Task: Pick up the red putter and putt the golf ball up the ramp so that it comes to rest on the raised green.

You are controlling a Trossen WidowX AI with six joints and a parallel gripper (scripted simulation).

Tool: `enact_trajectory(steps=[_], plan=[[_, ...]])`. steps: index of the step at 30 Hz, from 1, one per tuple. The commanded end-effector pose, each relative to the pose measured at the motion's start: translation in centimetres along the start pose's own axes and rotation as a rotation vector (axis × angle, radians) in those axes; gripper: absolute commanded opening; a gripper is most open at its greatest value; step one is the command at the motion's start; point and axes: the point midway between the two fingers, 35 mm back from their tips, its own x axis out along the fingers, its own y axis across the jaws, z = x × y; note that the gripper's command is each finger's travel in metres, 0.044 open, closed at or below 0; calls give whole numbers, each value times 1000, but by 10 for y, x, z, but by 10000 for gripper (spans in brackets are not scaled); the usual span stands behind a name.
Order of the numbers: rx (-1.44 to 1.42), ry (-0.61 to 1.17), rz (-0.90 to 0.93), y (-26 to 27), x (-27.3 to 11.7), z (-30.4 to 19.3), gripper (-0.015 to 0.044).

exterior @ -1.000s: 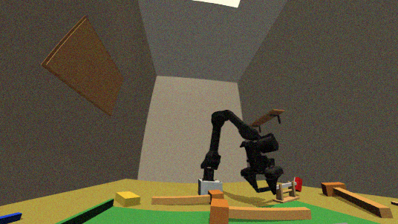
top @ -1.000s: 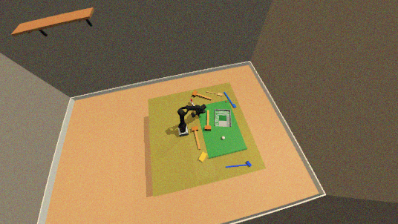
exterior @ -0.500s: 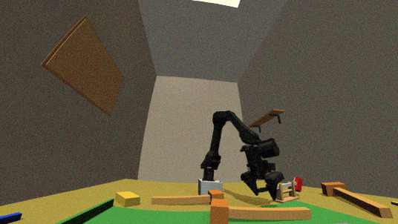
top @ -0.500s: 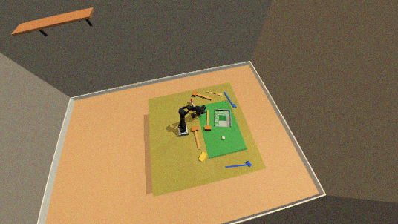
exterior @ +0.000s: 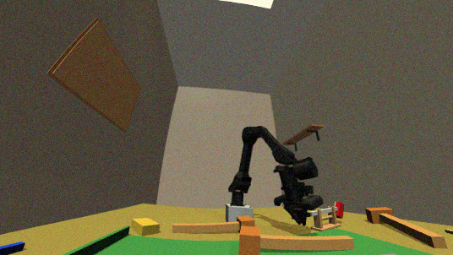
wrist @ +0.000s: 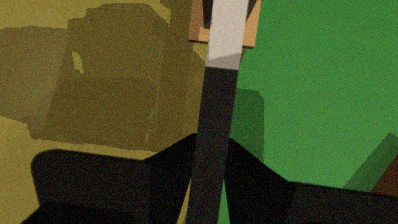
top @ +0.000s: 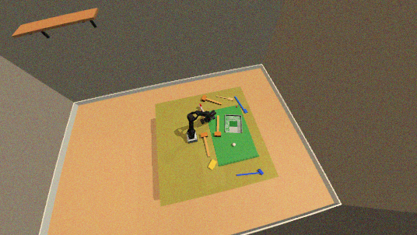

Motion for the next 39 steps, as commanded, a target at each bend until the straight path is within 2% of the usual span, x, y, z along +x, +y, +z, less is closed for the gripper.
enact_trajectory(steps=[1,8,21,26,28,39], plan=[[0,0,0,0,0,0,7],[0,0,0,-1,-6,2,0],[0,1,0,-2,-92,25,0],[0,1,0,-1,-97,26,0],[25,12,-1,-2,-90,20,0],[348,61,-55,-27,-108,-36,0]])
